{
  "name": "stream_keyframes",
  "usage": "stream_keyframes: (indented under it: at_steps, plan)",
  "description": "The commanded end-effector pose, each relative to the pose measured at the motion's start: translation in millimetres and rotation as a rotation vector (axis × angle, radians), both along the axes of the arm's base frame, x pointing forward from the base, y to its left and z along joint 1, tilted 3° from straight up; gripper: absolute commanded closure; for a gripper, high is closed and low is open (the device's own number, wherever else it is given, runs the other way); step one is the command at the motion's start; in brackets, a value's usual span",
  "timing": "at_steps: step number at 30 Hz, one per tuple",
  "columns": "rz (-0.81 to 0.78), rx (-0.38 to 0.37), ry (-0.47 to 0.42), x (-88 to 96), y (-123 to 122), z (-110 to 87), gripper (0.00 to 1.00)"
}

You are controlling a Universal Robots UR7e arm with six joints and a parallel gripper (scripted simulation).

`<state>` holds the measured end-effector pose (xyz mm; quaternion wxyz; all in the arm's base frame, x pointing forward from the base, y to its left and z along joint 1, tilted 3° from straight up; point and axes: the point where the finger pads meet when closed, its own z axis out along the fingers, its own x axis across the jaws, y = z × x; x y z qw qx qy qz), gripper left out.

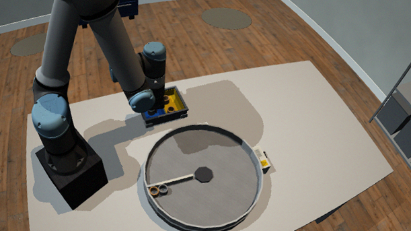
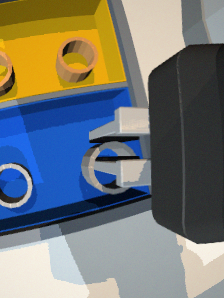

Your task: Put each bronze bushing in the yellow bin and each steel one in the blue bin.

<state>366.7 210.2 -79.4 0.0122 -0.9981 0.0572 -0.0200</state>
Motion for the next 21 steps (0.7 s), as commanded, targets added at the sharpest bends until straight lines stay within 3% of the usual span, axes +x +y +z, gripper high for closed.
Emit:
stream_keyframes:
  at_steps: [1, 21]
  plan:
    - [0.0, 0.0, -0.001, 0.6, 0.2, -4.0, 1.0]
    - [0.0, 0.0, -0.001, 0.9, 0.3, -11.1, 1.0]
